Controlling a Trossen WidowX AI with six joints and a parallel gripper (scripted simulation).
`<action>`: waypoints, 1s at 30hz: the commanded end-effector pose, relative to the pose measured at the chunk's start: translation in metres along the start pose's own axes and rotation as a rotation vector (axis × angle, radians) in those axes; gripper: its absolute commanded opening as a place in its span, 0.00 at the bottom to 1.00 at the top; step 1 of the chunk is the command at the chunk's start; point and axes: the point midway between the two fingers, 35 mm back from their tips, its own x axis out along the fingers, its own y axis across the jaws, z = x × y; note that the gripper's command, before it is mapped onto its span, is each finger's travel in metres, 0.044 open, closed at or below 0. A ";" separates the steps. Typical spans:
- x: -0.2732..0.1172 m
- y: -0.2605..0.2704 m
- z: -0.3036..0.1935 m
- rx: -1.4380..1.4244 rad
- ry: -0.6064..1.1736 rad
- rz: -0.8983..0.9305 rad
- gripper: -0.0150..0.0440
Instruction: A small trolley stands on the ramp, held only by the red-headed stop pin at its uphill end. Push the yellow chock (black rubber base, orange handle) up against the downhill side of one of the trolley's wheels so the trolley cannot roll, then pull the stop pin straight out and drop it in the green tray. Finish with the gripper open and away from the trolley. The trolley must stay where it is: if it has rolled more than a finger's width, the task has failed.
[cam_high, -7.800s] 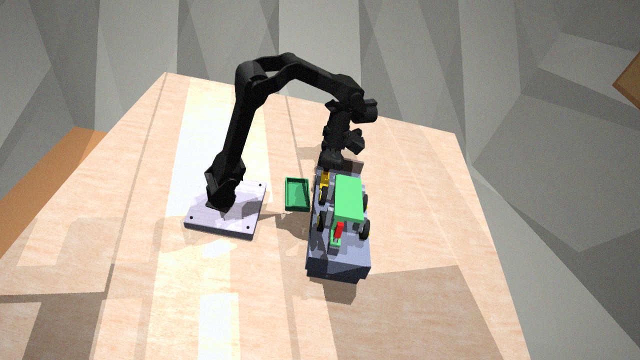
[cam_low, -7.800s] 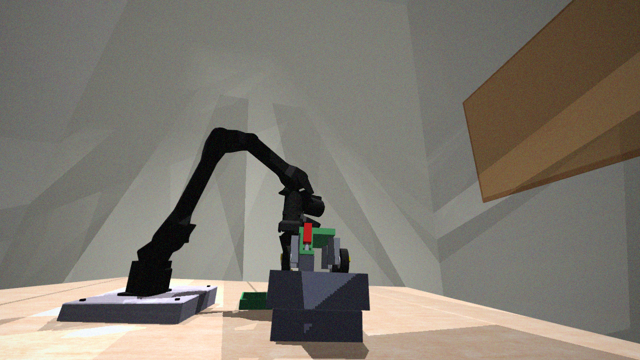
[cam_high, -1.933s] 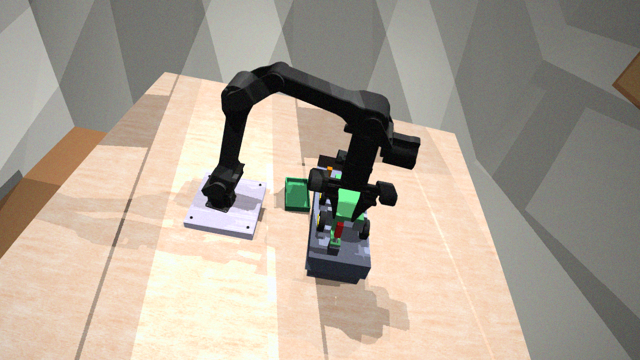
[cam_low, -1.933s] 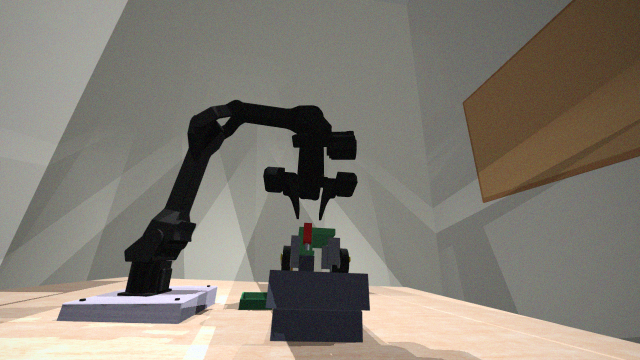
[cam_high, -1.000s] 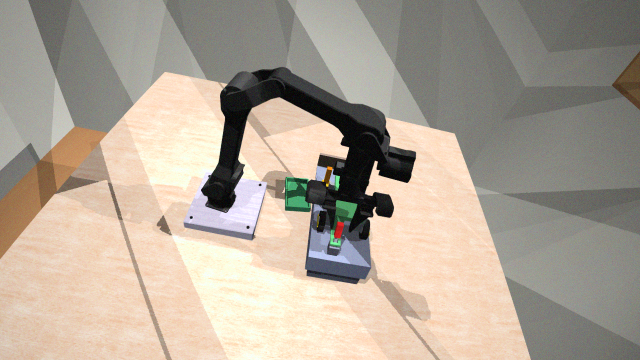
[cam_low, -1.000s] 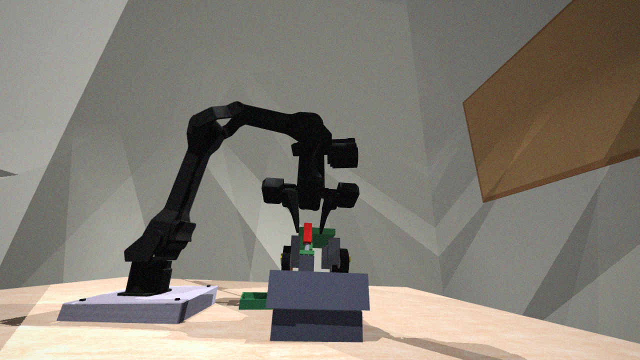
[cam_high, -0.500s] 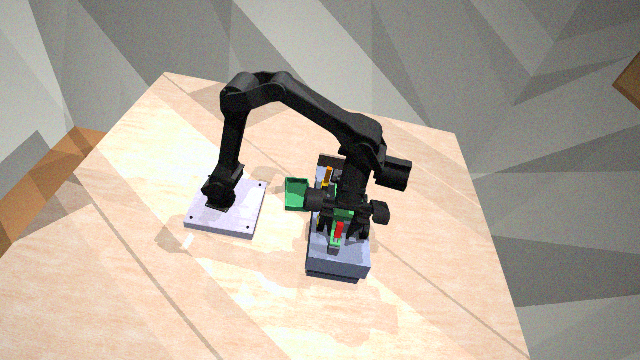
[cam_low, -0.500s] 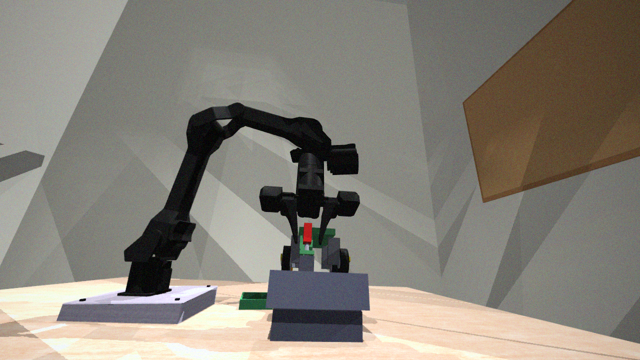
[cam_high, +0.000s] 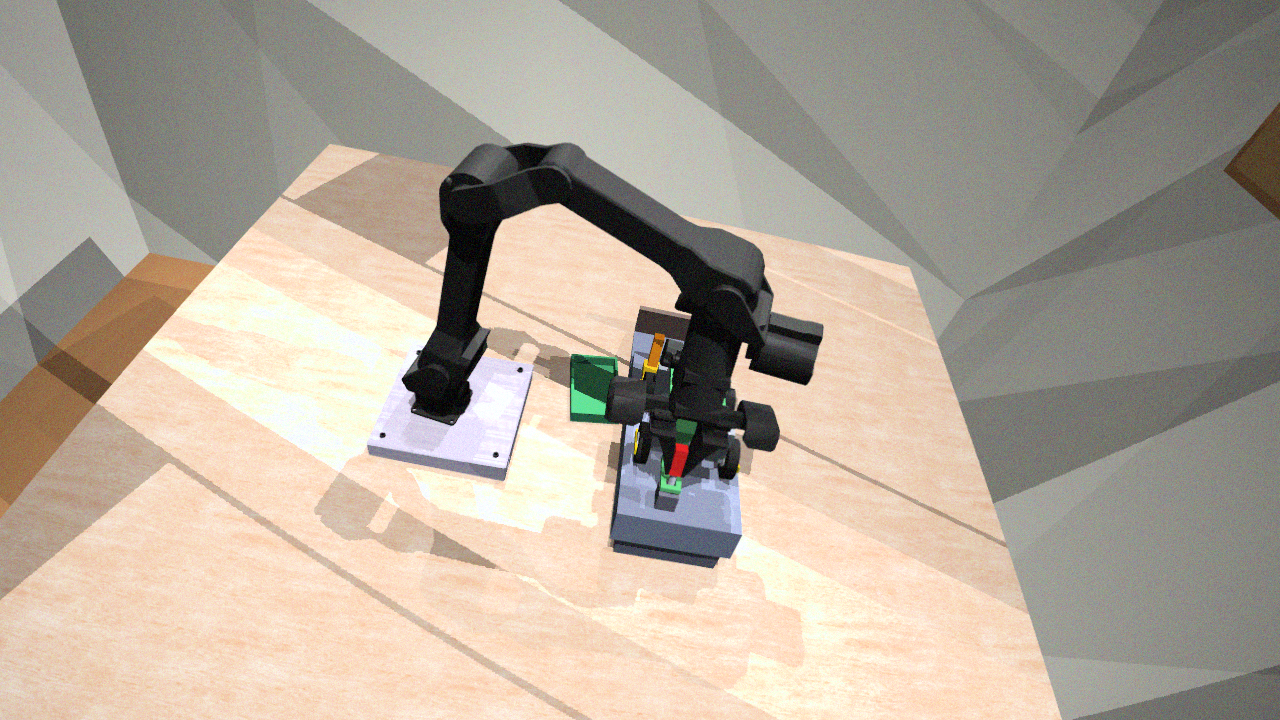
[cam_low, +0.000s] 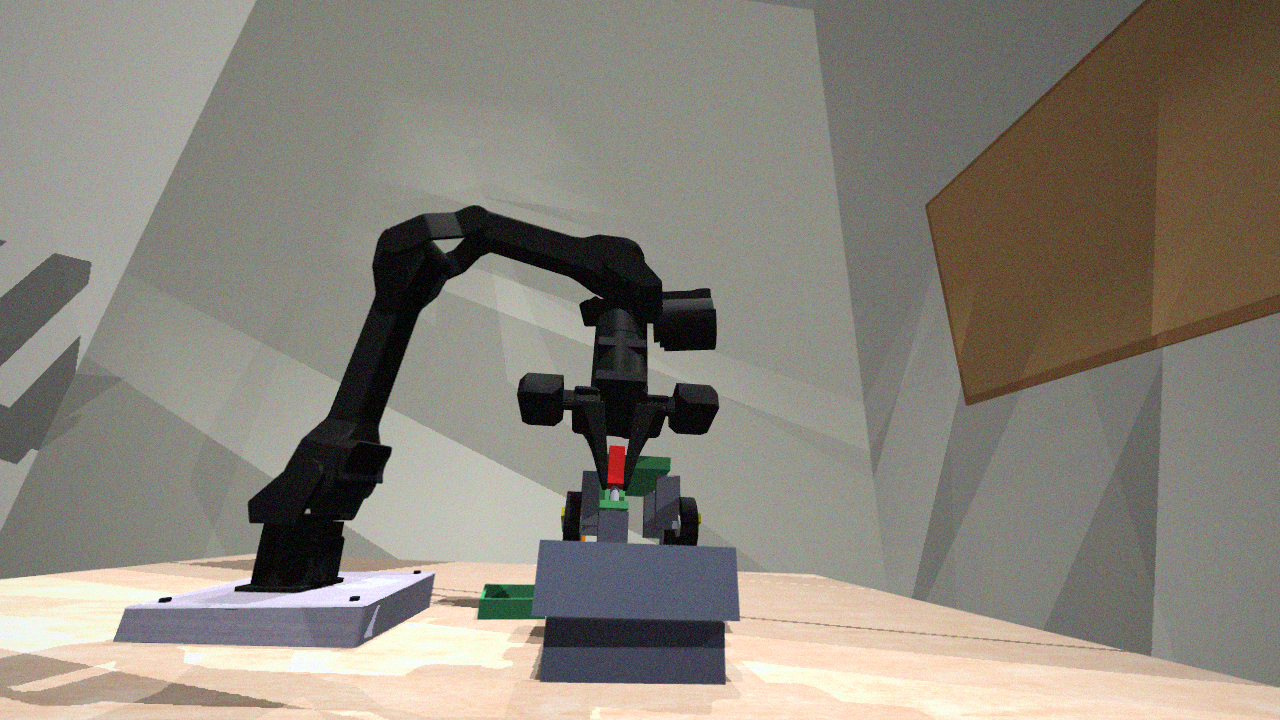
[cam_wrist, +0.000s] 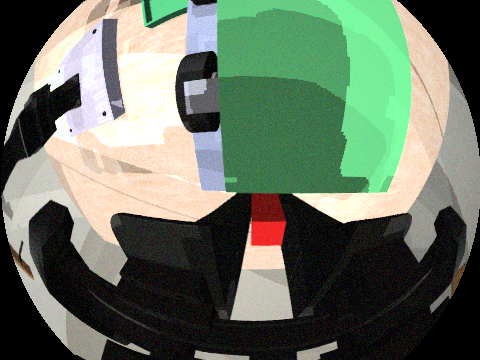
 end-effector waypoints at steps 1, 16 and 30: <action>-0.001 -0.001 0.000 0.001 0.000 -0.003 0.25; -0.008 0.002 -0.001 -0.004 0.004 0.001 0.25; -0.013 0.002 -0.001 -0.004 0.003 0.001 0.25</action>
